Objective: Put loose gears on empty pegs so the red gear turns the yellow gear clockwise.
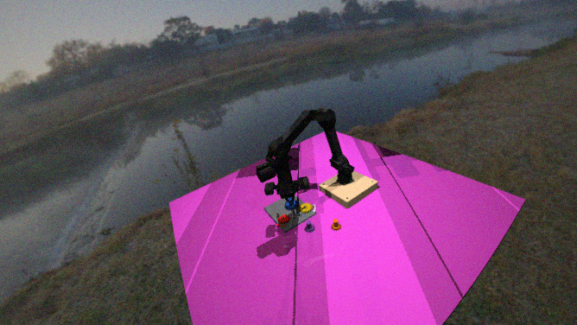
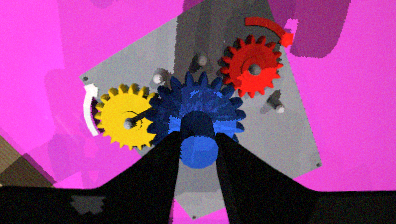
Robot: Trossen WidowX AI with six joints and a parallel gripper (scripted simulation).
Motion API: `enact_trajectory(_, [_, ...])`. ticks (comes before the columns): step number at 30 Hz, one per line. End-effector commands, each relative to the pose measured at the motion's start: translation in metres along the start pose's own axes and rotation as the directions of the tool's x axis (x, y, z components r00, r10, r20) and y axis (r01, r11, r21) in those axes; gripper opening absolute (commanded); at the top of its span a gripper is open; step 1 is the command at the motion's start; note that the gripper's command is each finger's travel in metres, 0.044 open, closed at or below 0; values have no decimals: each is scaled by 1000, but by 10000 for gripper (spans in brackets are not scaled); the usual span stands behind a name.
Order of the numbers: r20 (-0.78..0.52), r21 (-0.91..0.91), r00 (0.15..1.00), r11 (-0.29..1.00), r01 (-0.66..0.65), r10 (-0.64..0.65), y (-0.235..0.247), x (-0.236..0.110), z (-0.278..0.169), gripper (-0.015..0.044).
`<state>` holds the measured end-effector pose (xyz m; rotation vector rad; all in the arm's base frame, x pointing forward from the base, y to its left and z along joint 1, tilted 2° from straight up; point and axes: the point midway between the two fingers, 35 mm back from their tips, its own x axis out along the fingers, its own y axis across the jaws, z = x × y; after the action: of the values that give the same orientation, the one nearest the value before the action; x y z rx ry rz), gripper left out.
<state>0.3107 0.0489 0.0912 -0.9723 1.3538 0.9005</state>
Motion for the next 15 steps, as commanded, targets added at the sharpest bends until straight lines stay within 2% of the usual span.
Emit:
enact_trajectory(1, [-4,-8,1000,1000,4,-4,-1,1,-1,0])
enact_trajectory(15, [-4,-136,1000,991,4,-4,0,19,-1,0])
